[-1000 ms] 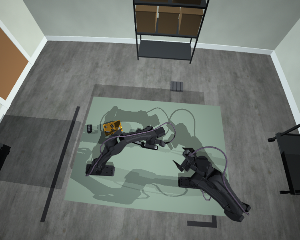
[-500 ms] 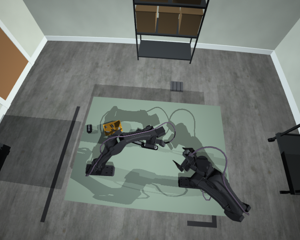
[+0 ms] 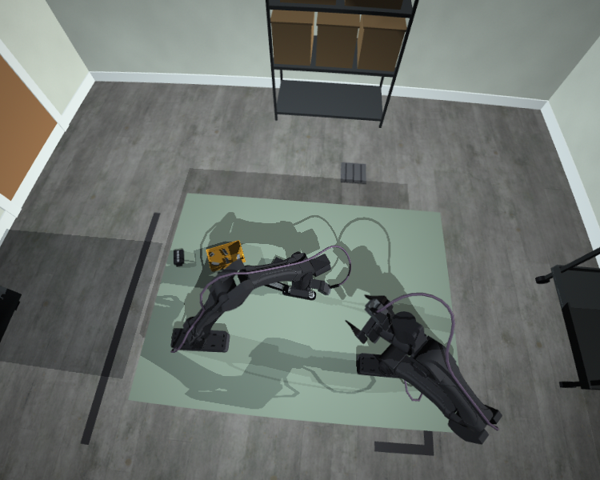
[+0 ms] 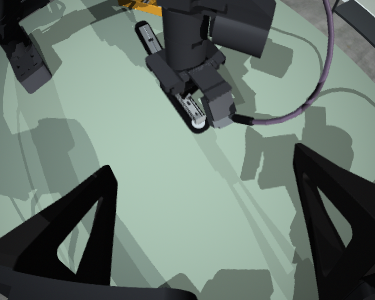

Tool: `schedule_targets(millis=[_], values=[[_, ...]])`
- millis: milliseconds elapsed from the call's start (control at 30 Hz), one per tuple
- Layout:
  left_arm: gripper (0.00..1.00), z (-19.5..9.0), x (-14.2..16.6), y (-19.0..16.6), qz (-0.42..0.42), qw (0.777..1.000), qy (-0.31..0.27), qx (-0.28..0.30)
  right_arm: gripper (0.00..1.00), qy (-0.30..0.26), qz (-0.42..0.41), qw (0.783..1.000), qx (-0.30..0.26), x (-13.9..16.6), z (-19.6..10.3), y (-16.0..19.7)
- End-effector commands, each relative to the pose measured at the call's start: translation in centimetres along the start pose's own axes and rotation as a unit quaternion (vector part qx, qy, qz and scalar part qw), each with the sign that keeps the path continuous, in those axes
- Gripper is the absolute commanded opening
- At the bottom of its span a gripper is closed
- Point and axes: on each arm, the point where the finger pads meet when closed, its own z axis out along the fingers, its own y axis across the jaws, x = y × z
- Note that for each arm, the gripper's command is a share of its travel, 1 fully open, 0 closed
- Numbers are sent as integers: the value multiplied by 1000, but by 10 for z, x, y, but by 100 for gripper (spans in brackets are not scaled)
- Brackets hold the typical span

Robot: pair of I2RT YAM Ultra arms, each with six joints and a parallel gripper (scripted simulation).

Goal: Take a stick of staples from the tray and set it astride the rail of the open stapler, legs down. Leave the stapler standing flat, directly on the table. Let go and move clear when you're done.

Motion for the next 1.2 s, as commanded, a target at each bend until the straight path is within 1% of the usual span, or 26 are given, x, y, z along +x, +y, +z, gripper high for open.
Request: schedule_targets(millis=[0,200,667,933,1167], values=[[6,-9,-12,5,6,1000,-22,-18,100,-13,0,1000,3,-4,-5,-1],[6,1,-9,0,9,1000,-14,-12,100,-13,0,1000,3,-4,-5,-1],[6,8,-12,2,9,1000,-19,-16,100,-13,0,1000,3,-4,-5,-1],[6,19,-7,-1,8,1000,-9,-11,100,-13,0,1000,3,-4,-5,-1],[6,21,-6,-1,6,1000,-6,-12,100,-13,0,1000,3,-4,-5,-1]])
